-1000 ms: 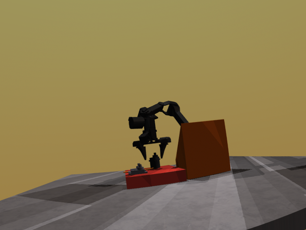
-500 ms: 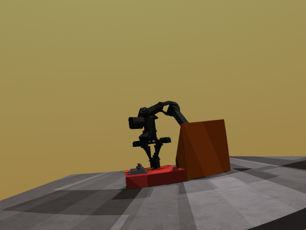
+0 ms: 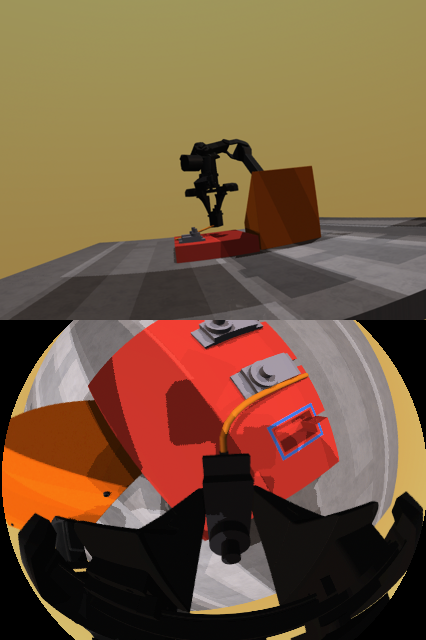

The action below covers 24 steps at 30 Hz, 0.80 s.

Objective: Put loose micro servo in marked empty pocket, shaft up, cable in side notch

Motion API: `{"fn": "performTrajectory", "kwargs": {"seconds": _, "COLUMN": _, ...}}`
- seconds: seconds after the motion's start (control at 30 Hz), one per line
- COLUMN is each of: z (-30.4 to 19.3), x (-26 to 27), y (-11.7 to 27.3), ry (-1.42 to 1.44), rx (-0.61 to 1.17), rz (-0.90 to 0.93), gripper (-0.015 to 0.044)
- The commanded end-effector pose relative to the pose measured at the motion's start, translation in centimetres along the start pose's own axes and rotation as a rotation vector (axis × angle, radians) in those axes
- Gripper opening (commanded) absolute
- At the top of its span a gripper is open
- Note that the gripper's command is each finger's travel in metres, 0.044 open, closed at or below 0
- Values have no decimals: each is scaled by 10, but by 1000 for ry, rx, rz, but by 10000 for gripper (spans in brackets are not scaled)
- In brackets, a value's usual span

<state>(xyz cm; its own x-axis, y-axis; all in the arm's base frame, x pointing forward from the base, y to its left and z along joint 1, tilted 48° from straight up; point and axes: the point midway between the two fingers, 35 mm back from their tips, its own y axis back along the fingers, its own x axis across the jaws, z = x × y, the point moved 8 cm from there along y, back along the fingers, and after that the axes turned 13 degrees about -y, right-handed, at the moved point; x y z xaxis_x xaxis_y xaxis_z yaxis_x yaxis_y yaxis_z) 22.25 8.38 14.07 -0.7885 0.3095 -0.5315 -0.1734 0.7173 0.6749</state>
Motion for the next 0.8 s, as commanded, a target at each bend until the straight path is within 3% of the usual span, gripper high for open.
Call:
{"fn": "performTrajectory", "kwargs": {"seconds": 0.0, "z": 0, "x": -2, "y": 2, "ry": -7, "rx": -6, "rz": 1, "gripper": 0}}
{"fn": "performTrajectory", "kwargs": {"seconds": 0.37, "z": -12, "x": -13, "y": 2, "ry": -41, "rx": -5, "rz": 1, "gripper": 0}}
{"fn": "performTrajectory", "kwargs": {"seconds": 0.77, "z": -12, "x": -13, "y": 2, "ry": -435, "rx": -5, "rz": 2, "gripper": 0}}
